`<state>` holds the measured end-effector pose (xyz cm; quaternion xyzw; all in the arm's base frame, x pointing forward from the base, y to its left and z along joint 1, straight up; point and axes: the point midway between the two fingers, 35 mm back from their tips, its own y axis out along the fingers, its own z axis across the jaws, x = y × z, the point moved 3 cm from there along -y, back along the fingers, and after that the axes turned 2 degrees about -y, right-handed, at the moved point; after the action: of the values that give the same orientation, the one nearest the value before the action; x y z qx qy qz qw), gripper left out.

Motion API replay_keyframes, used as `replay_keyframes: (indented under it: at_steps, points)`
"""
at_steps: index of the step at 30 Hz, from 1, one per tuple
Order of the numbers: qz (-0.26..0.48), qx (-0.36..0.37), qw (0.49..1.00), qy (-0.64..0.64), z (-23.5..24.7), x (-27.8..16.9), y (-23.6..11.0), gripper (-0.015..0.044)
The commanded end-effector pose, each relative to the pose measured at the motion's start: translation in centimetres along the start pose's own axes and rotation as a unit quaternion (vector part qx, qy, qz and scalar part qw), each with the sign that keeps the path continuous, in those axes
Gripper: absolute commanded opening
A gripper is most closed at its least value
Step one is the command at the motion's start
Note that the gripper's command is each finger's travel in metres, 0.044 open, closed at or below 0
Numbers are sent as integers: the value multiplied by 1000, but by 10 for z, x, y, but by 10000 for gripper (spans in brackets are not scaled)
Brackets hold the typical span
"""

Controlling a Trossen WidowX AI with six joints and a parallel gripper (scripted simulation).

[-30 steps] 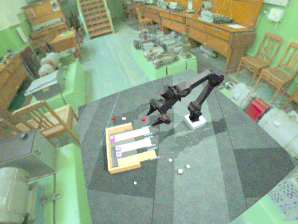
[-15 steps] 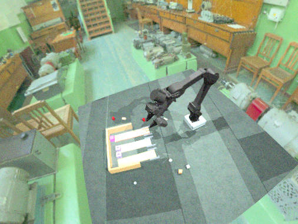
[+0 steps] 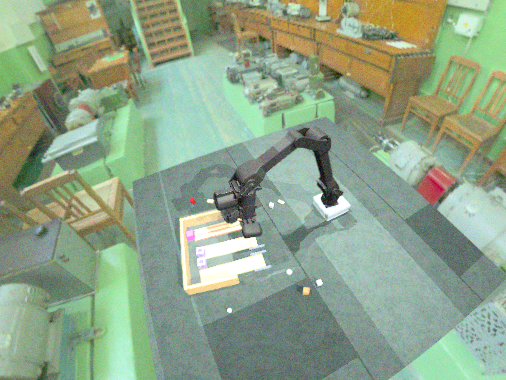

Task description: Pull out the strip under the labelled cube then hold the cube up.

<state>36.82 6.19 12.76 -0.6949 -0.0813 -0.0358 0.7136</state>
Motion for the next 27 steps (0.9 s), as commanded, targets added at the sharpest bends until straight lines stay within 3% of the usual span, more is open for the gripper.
replay_keyframes:
  at_steps: [1,27]
  points:
    - [65,-11,998,17,-2,8,19,0]
    - [65,-11,998,17,0,5,52,0]
